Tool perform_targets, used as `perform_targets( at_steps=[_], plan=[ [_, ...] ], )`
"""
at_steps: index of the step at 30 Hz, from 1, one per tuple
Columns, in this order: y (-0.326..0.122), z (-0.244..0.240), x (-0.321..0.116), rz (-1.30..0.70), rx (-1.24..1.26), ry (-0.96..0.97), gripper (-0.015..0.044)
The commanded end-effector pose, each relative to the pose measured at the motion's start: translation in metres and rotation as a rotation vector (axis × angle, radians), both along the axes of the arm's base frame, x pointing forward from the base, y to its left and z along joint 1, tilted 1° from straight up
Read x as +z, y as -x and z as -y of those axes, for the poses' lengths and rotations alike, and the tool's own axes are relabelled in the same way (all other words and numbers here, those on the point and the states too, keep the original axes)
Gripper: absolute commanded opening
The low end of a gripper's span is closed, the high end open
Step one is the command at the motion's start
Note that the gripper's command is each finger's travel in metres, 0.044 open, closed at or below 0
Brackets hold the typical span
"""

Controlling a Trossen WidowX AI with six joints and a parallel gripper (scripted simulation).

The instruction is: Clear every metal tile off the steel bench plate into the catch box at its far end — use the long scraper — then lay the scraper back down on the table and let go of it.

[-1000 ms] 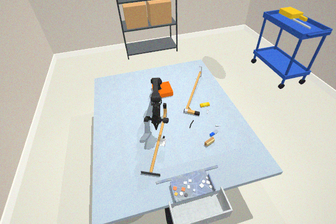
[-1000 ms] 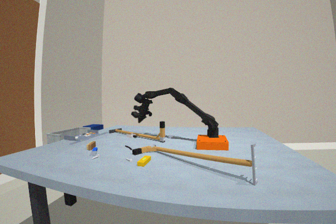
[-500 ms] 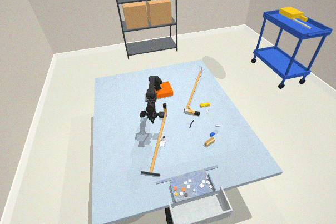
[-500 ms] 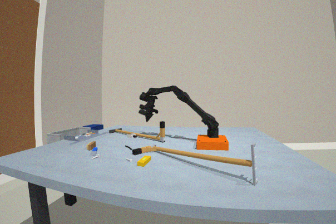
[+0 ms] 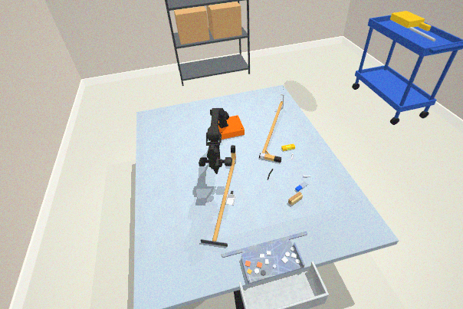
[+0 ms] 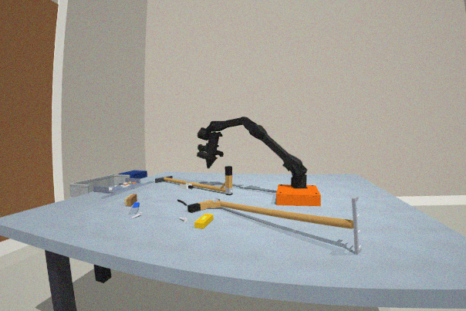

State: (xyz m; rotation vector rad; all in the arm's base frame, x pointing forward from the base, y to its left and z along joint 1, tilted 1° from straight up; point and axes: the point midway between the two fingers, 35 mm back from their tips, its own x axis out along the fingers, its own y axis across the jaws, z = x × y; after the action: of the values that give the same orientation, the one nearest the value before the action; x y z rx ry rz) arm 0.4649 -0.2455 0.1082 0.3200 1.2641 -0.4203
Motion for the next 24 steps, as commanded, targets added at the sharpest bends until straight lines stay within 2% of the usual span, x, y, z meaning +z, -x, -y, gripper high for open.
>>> perform_targets(
  at_steps=[1, 24],
  plan=[
    [-0.001, 0.0, -0.015, -0.011, 0.007, -0.007, 0.0],
    [-0.005, 0.002, -0.076, -0.029, 0.008, -0.014, 0.0]
  ],
)
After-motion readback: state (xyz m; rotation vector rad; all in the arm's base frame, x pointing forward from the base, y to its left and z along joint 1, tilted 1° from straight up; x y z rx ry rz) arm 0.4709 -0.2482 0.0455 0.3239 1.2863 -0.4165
